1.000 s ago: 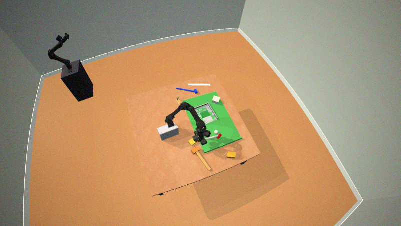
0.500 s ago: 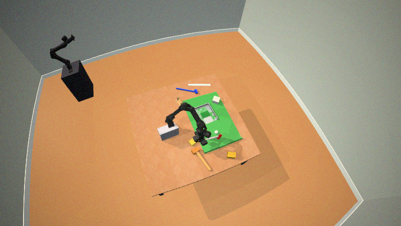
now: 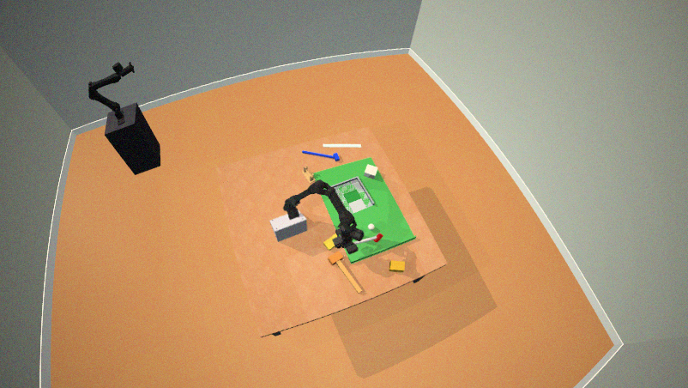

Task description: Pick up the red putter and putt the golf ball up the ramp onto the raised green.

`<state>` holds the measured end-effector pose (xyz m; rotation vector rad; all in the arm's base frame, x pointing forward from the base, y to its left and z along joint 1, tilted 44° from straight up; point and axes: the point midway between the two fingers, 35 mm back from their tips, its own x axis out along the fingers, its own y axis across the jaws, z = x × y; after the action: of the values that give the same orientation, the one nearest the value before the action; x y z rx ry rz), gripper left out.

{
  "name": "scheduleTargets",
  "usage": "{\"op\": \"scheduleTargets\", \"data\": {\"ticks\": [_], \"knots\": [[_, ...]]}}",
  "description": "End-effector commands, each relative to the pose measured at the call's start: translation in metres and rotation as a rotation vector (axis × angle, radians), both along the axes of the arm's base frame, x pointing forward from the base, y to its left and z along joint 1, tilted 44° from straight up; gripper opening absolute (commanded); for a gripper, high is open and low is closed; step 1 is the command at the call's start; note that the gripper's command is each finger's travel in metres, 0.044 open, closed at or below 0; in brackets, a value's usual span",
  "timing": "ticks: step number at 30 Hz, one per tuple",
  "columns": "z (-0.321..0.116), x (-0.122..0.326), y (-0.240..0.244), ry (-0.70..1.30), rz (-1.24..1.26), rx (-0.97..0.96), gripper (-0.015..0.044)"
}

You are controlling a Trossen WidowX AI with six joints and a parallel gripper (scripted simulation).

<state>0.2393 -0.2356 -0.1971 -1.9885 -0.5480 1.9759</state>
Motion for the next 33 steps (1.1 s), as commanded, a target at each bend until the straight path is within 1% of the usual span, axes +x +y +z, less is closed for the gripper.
{"op": "scheduleTargets", "data": {"ticks": [1, 8, 11, 18, 25, 33], "knots": [[0.014, 0.003, 0.012, -0.001, 0.000, 0.001, 0.0000], [0.075, 0.000, 0.078, 0.000, 0.001, 0.004, 0.0000], [0.092, -0.007, 0.102, 0.000, 0.001, 0.006, 0.0000], [0.102, -0.007, 0.098, 0.001, 0.001, 0.006, 0.0000], [0.146, -0.008, 0.075, 0.002, 0.001, 0.006, 0.0000], [0.140, -0.008, 0.079, 0.007, -0.001, 0.012, 0.0000]]}}
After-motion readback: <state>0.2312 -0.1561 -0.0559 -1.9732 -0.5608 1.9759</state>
